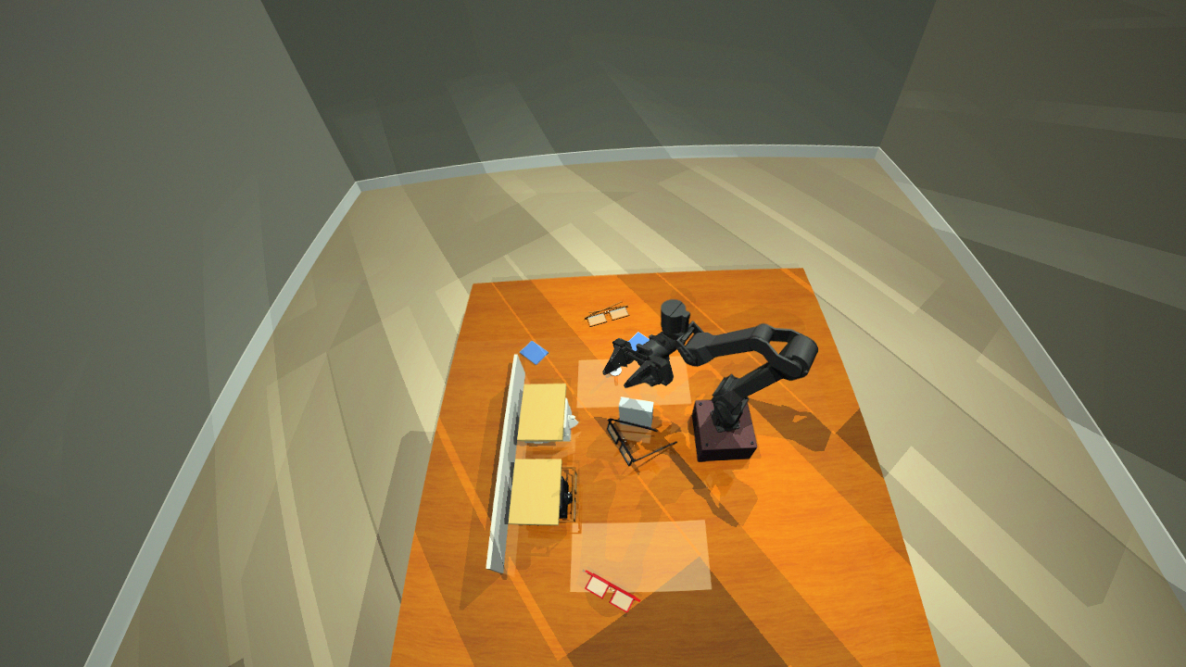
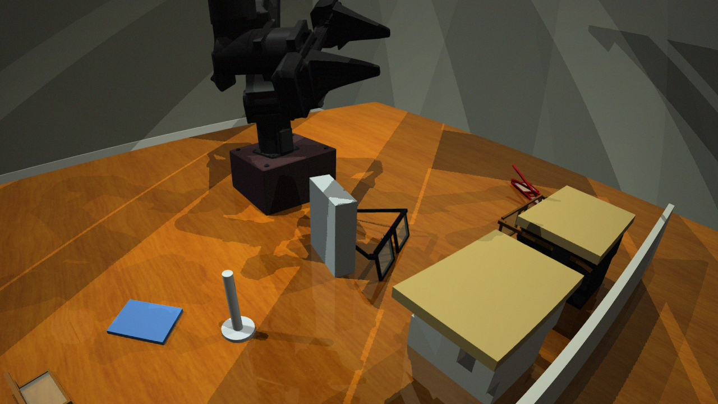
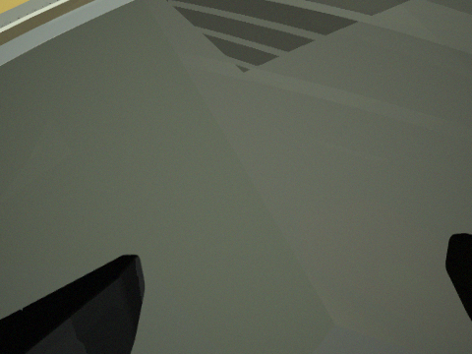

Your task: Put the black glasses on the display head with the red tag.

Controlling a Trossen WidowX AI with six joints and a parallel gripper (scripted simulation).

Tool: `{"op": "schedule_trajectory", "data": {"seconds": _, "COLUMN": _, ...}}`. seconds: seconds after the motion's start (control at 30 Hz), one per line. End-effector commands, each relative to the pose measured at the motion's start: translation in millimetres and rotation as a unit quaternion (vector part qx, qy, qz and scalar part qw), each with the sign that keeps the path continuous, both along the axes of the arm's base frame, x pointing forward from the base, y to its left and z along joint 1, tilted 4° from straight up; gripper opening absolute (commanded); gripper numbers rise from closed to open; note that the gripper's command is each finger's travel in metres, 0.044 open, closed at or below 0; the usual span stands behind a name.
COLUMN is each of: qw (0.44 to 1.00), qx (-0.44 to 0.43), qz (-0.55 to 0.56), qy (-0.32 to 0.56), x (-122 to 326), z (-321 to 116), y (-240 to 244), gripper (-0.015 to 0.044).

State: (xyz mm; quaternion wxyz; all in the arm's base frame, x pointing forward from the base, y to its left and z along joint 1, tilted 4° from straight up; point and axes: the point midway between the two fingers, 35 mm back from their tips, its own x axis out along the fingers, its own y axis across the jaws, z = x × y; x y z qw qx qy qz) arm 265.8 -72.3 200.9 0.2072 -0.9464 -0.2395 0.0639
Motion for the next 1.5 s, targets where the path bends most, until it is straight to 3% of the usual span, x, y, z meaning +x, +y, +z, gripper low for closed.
{"op": "schedule_trajectory", "data": {"seconds": 0.0, "qw": 1.0, "qx": 0.0, "qz": 0.0, "qy": 0.0, "x": 0, "z": 0, "y": 0, "gripper": 0.0426}}
{"op": "schedule_trajectory", "data": {"seconds": 0.23, "qw": 1.0, "qx": 0.0, "qz": 0.0, "qy": 0.0, "x": 0, "z": 0, "y": 0, "gripper": 0.044}}
{"op": "schedule_trajectory", "data": {"seconds": 0.3, "qw": 0.999, "qx": 0.034, "qz": -0.009, "qy": 0.03, "x": 9, "z": -4, "y": -1, "gripper": 0.0387}}
{"op": "schedule_trajectory", "data": {"seconds": 0.4, "qw": 0.972, "qx": 0.157, "qz": -0.051, "qy": 0.168, "x": 43, "z": -32, "y": 2, "gripper": 0.0309}}
{"op": "schedule_trajectory", "data": {"seconds": 0.53, "qw": 0.88, "qx": 0.261, "qz": -0.131, "qy": 0.375, "x": 69, "z": -86, "y": 24, "gripper": 0.0204}}
{"op": "schedule_trajectory", "data": {"seconds": 0.6, "qw": 0.839, "qx": 0.274, "qz": -0.164, "qy": 0.441, "x": 71, "z": -106, "y": 34, "gripper": 0.02}}
{"op": "schedule_trajectory", "data": {"seconds": 0.83, "qw": 0.702, "qx": 0.246, "qz": -0.283, "qy": 0.605, "x": 53, "z": -156, "y": 65, "gripper": 0.02}}
{"op": "schedule_trajectory", "data": {"seconds": 1.07, "qw": 0.561, "qx": 0.107, "qz": -0.439, "qy": 0.693, "x": 8, "z": -182, "y": 88, "gripper": 0.02}}
{"op": "schedule_trajectory", "data": {"seconds": 1.47, "qw": 0.553, "qx": 0.095, "qz": -0.45, "qy": 0.695, "x": 7, "z": -182, "y": 87, "gripper": 0.02}}
